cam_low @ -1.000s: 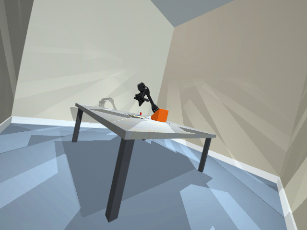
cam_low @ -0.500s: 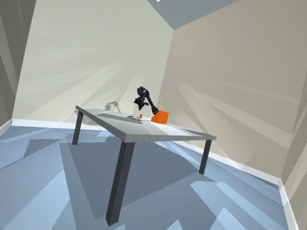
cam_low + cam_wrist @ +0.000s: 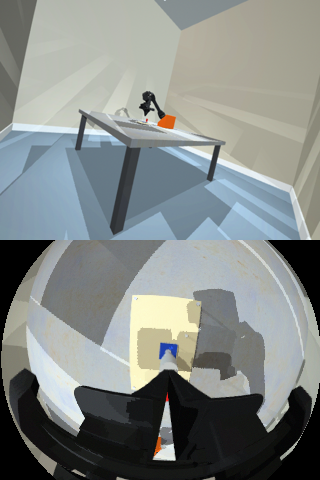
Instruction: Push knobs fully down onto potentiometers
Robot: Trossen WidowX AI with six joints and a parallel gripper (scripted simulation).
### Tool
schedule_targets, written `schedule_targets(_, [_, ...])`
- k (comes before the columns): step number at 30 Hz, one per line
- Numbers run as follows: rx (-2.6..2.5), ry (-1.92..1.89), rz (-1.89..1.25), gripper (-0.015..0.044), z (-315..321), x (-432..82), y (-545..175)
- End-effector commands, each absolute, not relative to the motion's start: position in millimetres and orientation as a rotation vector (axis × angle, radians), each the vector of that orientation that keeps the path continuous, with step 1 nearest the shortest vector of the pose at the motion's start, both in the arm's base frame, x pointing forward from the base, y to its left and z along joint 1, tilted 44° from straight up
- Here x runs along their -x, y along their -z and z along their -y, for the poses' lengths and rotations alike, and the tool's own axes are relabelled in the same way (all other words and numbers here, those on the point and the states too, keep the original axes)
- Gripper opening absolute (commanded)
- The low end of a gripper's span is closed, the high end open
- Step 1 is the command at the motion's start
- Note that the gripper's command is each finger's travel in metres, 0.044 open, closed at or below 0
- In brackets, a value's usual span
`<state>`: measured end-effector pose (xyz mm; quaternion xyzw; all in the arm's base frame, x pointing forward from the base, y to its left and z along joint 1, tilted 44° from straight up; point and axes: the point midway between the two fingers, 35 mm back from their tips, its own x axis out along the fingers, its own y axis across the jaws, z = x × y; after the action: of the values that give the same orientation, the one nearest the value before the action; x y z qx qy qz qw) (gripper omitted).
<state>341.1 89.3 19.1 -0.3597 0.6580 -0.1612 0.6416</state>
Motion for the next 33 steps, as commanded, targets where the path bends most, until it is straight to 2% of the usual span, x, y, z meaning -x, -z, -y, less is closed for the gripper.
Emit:
schedule_targets(1, [0.828, 0.368, -1.500, 0.0000, -87.0, -341.3, -17.2])
schedule_targets(33, [0.828, 0.368, -1.499, 0.0000, -83.2, -341.7, -13.3])
